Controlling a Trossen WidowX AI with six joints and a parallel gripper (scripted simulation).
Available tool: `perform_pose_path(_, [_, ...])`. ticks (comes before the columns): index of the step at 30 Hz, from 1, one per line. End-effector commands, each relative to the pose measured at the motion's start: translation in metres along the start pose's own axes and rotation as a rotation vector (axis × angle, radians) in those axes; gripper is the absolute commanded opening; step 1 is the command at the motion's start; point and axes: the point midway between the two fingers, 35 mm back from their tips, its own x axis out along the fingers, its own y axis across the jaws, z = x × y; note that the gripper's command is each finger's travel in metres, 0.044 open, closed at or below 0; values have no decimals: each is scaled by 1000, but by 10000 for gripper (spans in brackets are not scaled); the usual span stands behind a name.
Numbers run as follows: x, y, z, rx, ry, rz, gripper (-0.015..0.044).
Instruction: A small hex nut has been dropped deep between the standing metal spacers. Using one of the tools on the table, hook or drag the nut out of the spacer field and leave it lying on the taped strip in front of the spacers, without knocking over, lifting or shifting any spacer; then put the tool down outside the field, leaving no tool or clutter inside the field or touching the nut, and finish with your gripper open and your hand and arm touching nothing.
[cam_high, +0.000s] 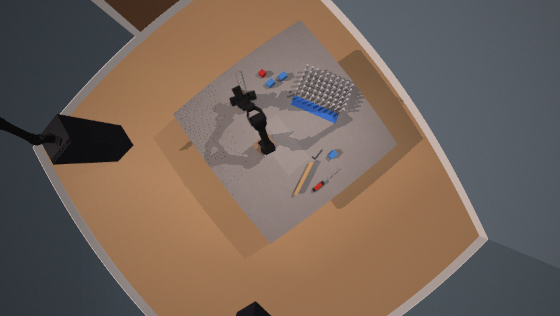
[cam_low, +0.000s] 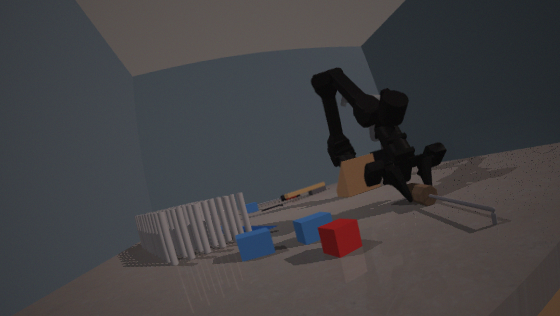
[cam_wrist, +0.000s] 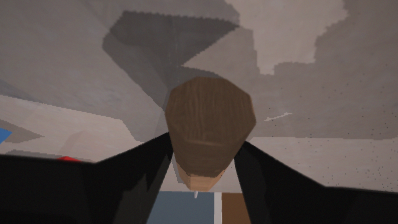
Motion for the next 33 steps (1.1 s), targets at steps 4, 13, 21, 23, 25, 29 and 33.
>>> perform_pose_path(4, [0, 1, 0, -3, 3, 4, 142])
perform_pose_path(13, [-31, -1, -33, -2, 4, 2, 0])
perform_pose_path(21, [-87, -2, -73, -1, 3, 0, 0])
perform_pose_path(23, [-103, -2, -81, -1, 3, -1, 0])
perform_pose_path(25, [-120, -2, -88, 0, 2, -1, 0])
perform_pose_path(29, [-141, -2, -96, 0, 2, -2, 0])
perform_pose_path(33, [-142, -1, -96, 6, 2, -1, 0])
